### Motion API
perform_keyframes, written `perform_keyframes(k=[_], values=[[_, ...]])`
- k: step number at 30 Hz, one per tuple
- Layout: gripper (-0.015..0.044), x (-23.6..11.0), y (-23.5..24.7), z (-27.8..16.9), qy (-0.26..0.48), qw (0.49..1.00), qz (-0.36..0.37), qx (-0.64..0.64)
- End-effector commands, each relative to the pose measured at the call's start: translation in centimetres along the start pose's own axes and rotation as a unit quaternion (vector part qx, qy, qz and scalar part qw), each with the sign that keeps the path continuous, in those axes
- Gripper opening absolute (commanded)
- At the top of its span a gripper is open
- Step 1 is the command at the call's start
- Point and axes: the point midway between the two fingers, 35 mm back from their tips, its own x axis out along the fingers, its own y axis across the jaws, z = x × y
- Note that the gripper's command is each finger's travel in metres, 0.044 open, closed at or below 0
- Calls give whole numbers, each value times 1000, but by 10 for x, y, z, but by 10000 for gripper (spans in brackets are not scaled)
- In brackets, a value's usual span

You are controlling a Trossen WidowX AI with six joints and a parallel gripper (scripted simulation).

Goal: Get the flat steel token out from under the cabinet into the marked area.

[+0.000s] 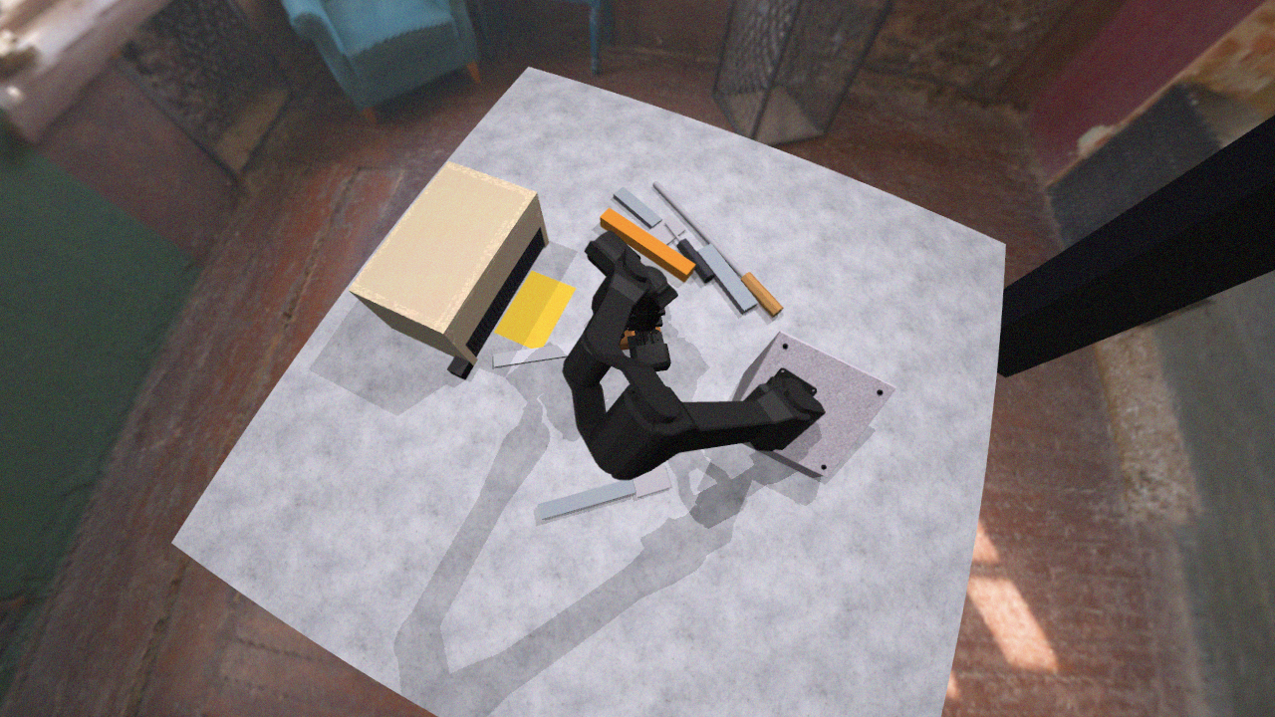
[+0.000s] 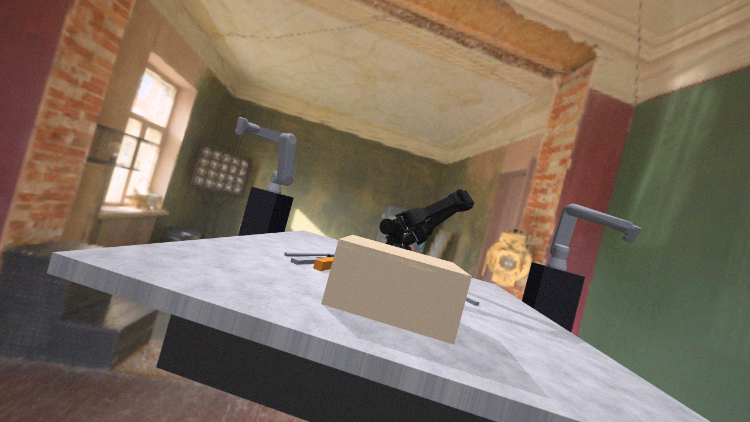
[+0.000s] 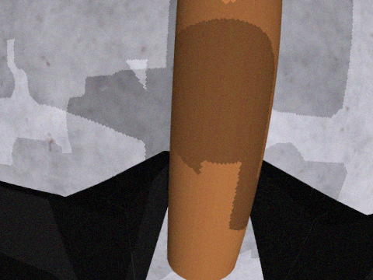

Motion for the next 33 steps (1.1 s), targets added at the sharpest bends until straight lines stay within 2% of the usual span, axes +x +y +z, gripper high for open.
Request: perform_keyframes(k=[1, 33], values=[[0, -1, 5, 4, -1, 1000, -1, -2], [0, -1, 33, 27, -1, 1000, -1, -1]])
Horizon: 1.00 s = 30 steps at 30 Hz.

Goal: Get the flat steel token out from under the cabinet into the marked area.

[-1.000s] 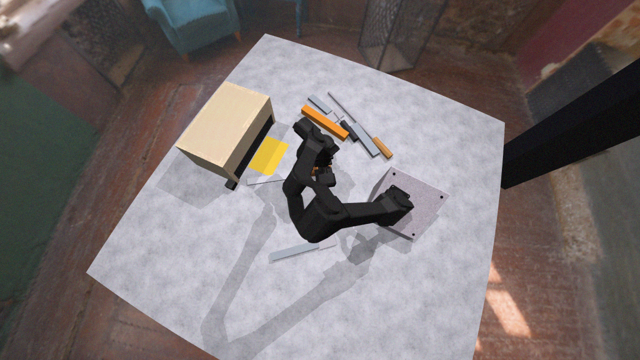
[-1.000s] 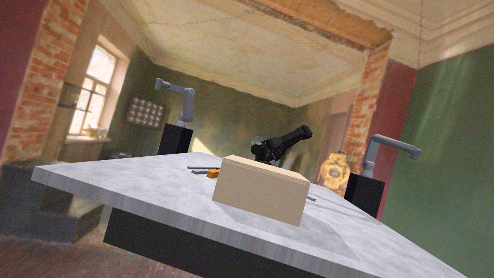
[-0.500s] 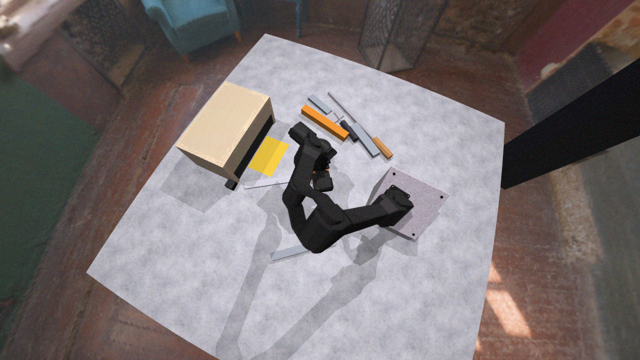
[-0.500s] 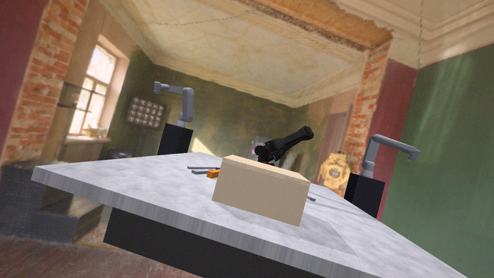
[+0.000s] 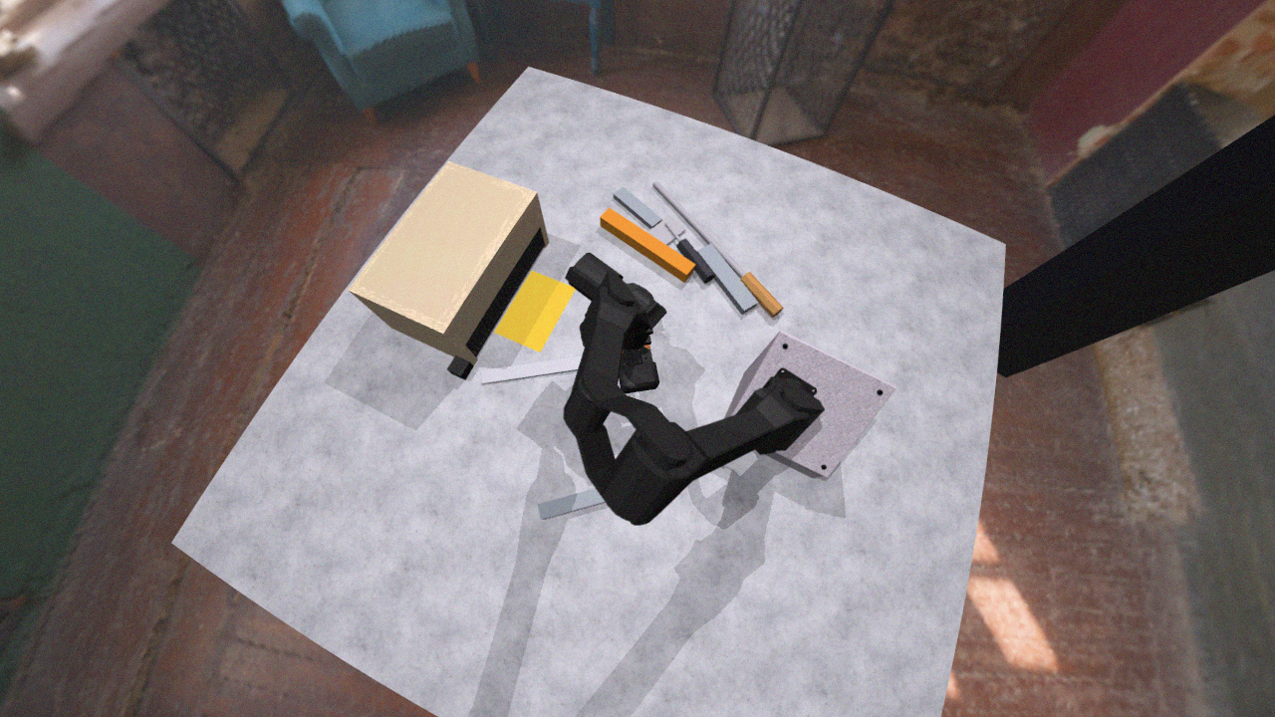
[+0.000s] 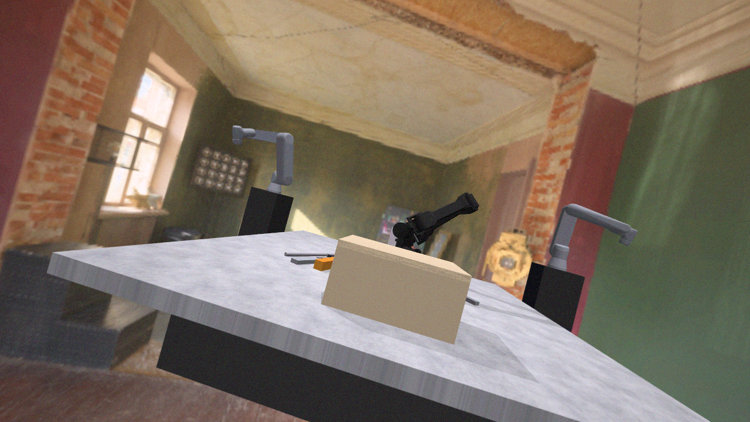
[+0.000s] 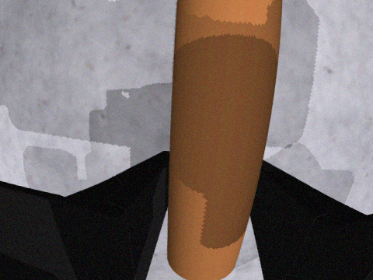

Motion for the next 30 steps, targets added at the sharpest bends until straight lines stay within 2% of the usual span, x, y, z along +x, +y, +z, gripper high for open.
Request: perform_keyframes(k=[1, 30], values=[[0, -1, 5, 3, -1, 1000, -1, -2], [0, -1, 32, 20, -1, 1000, -1, -2]])
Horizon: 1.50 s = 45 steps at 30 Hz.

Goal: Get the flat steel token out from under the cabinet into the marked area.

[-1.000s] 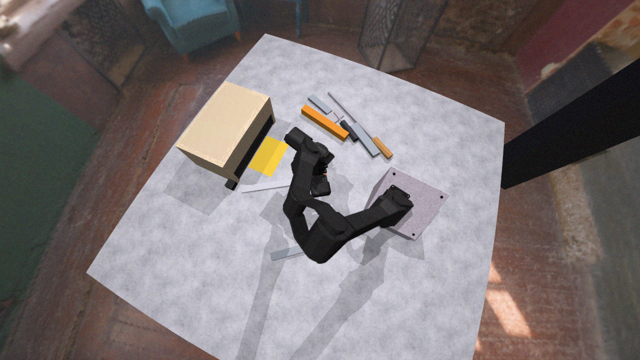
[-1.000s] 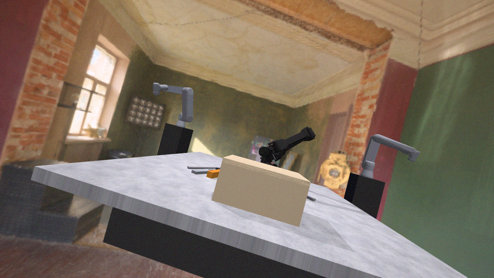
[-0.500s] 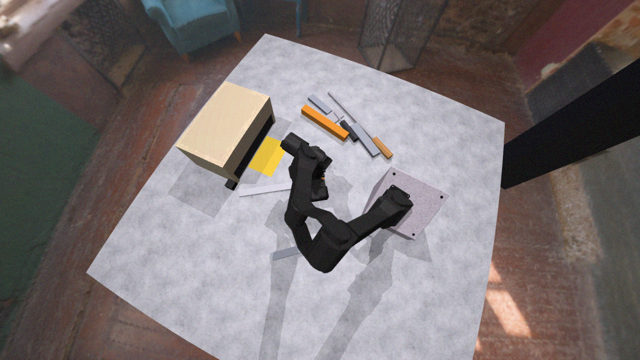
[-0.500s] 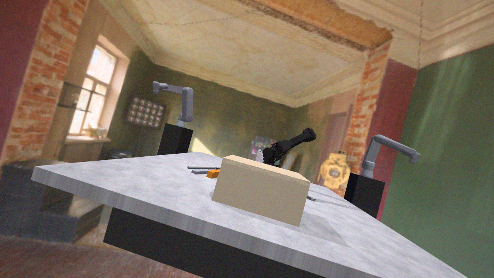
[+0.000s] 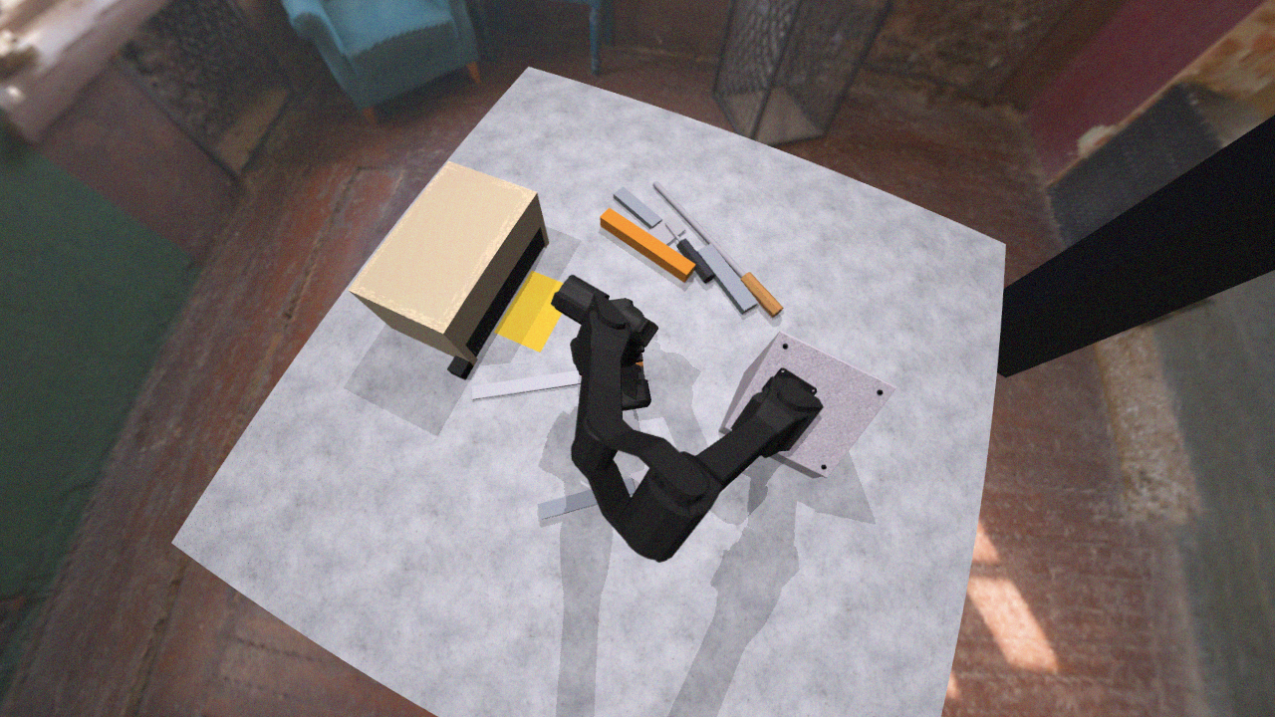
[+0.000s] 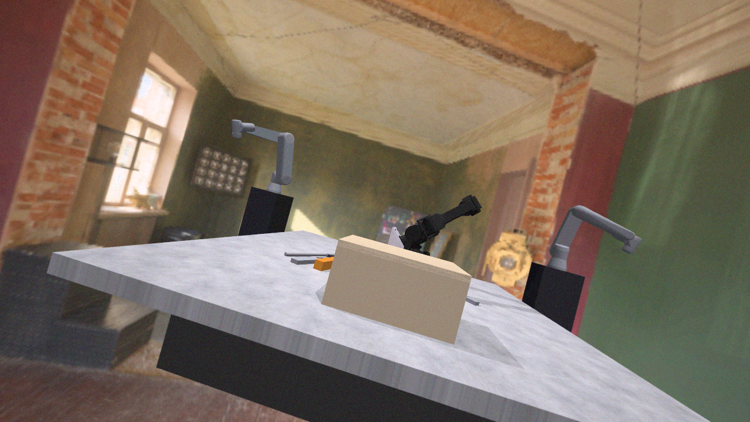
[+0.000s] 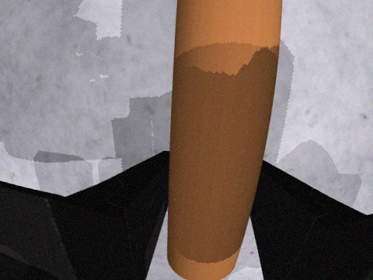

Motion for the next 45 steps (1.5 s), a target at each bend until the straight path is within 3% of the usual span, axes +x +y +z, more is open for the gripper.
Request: perform_keyframes(k=[1, 45], values=[[0, -1, 5, 3, -1, 1000, -1, -2], [0, -1, 47, 14, -1, 1000, 0, -2]])
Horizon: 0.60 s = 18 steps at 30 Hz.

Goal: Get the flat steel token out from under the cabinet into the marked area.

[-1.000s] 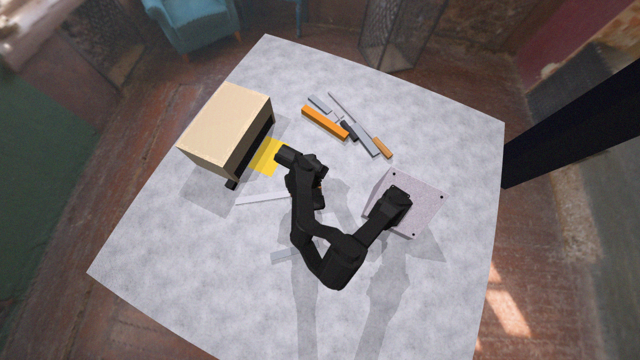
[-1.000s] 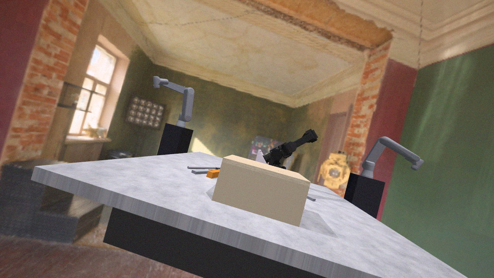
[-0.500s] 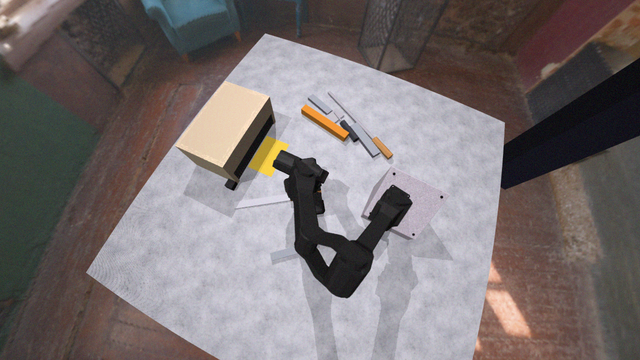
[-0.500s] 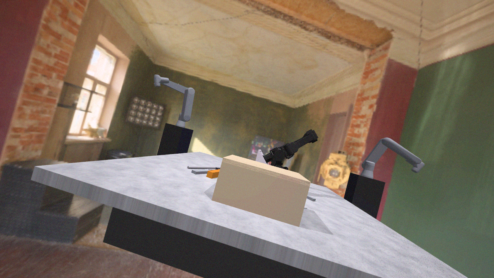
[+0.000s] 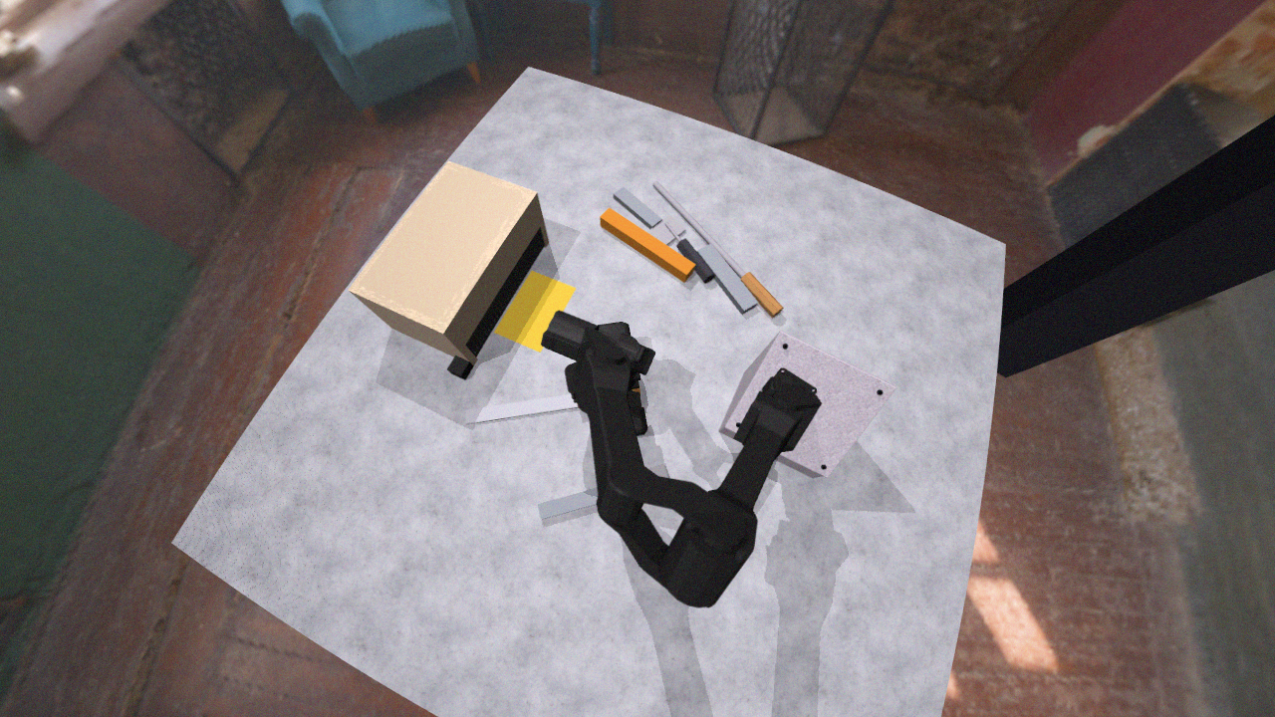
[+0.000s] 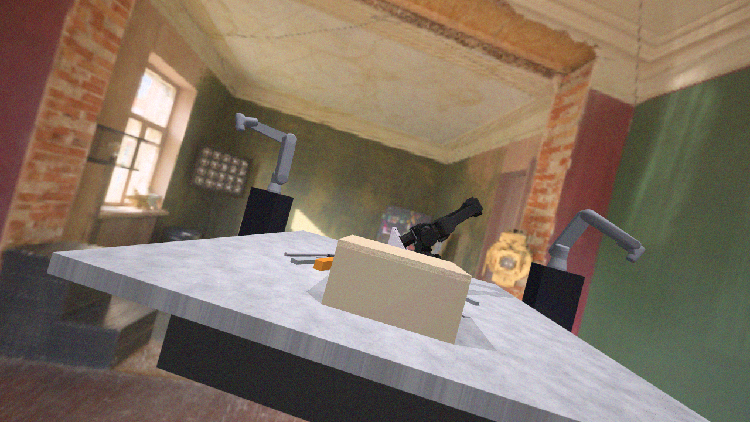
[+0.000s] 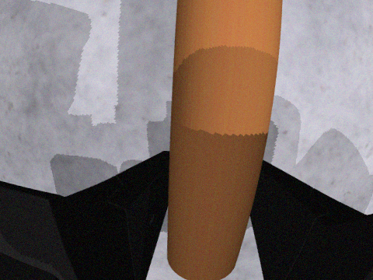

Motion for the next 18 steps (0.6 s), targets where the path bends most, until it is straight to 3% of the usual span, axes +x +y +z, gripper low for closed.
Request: perform_keyframes(k=[1, 18], values=[[0, -1, 5, 0, -1, 1000, -1, -1], [0, -1, 21, 2, -1, 1000, 0, -1]])
